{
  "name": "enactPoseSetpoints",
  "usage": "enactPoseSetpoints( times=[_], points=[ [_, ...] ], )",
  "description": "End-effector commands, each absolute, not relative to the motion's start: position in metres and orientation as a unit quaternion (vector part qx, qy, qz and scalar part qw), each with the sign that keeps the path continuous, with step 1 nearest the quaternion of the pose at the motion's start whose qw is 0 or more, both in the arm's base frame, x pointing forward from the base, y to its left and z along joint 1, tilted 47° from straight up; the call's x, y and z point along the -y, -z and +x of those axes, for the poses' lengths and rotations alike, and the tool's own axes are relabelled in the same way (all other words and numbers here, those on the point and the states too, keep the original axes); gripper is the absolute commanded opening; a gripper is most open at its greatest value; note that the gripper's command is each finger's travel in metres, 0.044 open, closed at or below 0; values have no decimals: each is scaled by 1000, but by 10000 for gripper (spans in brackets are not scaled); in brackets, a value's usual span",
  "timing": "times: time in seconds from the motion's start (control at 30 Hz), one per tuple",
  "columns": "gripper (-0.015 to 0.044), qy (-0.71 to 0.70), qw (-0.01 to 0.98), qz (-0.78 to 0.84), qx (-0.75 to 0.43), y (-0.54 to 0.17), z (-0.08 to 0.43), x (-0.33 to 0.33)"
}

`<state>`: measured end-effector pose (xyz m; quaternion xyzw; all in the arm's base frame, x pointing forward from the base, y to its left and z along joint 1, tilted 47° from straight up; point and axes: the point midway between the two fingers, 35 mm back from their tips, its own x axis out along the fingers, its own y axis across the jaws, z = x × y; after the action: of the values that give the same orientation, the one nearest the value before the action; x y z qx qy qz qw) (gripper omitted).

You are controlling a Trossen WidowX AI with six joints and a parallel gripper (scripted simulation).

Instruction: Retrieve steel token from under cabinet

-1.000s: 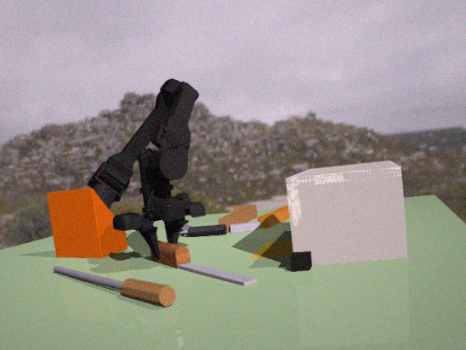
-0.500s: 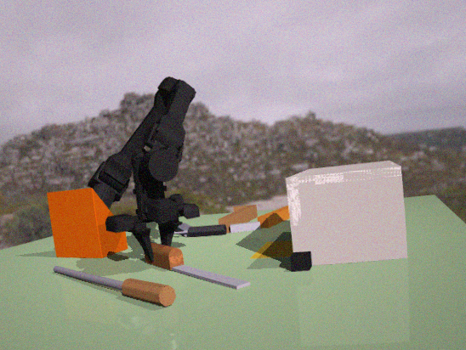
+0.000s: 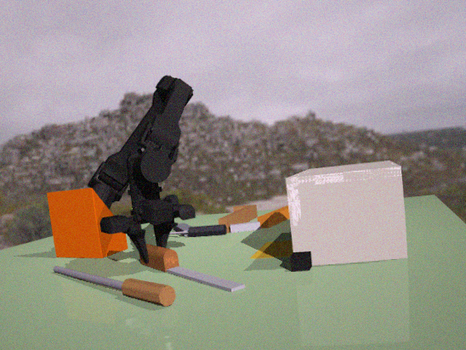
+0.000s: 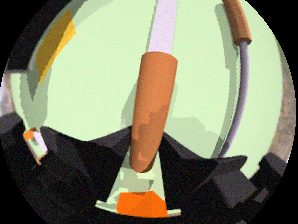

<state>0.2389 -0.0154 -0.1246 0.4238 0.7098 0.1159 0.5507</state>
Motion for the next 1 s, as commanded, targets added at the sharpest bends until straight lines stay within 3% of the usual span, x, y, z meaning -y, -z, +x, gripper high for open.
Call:
enactPoseSetpoints(
  times=[0.0, 0.97],
  points=[
    [0, -112, 552, 422, -710, 129, 239, 22],
    [0, -128, 562, 409, -707, 144, 235, 37]
  ],
)
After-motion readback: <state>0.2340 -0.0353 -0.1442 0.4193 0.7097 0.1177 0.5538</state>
